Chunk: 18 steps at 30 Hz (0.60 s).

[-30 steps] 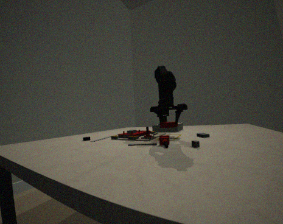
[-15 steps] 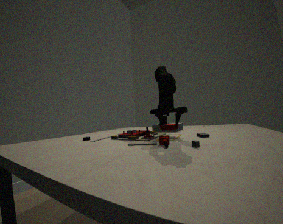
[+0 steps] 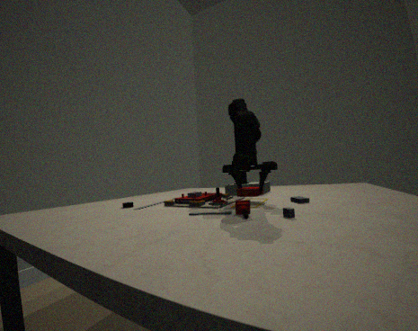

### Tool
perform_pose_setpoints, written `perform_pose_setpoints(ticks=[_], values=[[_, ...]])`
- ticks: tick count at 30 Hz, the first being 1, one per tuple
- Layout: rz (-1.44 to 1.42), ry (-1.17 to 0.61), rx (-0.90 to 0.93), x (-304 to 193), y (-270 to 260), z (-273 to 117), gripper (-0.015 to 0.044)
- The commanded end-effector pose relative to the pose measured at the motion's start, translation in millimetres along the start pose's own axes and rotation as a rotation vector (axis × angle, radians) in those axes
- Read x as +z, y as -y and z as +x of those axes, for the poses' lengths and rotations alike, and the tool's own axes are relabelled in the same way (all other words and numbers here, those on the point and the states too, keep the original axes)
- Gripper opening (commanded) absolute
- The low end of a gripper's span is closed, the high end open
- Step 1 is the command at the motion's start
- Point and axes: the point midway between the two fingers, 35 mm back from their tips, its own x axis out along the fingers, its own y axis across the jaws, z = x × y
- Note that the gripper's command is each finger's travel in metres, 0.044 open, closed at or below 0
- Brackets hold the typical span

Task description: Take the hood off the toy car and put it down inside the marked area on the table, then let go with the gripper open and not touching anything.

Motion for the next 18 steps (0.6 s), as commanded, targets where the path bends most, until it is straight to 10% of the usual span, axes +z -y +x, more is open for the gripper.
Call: perform_pose_setpoints(ticks=[1, 18], values=[[0.002, -0.009, -0.002, -2.4, 0.9, 7.1, 0.0], [0.002, -0.009, -0.002, -2.5, 0.9, 11.6, 0.0]])
